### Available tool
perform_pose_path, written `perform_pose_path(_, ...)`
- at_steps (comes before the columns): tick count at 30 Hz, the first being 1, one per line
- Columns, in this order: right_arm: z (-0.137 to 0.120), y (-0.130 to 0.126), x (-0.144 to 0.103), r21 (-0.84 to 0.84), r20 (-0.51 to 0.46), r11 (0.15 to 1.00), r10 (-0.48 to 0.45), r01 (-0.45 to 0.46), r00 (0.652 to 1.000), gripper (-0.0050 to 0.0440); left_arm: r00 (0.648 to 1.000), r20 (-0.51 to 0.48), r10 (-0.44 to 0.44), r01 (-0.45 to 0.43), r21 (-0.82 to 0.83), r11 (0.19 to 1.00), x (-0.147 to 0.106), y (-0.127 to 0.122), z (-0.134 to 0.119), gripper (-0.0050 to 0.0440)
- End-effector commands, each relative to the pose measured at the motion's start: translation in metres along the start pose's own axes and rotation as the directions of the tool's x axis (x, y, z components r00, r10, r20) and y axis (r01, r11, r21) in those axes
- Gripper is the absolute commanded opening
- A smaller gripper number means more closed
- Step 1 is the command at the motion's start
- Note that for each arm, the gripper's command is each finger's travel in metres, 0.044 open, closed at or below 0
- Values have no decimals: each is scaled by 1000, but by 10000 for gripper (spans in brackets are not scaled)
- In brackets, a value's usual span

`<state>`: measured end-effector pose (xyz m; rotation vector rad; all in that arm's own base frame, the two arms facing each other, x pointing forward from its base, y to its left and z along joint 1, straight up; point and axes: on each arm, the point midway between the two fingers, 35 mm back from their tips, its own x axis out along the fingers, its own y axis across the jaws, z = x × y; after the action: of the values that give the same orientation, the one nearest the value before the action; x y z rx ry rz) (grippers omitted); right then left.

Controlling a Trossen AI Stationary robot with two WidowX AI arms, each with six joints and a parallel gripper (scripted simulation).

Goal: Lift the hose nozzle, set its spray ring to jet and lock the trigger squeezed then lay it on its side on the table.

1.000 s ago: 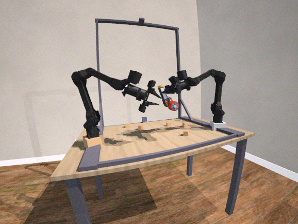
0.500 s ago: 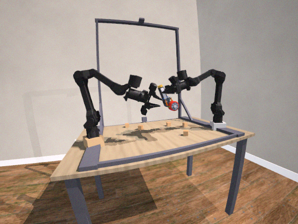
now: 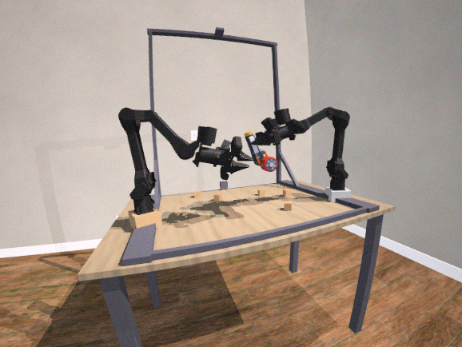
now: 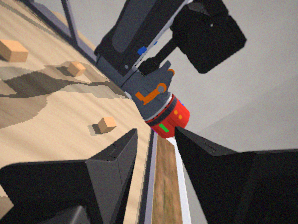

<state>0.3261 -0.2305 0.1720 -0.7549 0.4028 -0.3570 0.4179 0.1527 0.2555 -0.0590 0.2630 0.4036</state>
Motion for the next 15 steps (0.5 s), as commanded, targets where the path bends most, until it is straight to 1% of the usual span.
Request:
perform_pose_path(1,2,4,1,114,28,992,-52,48,998,173,999,50,-2,2,4,1000,-6,0,19,170)
perform_pose_path(8,4,12,-2,337,75,939,-102,71,992,173,999,50,-2,2,4,1000,-6,0,19,170)
perform_pose_path(15,6,23,-8,547,118,835,-149,60,982,173,999,50,-2,2,4,1000,-6,0,19,170)
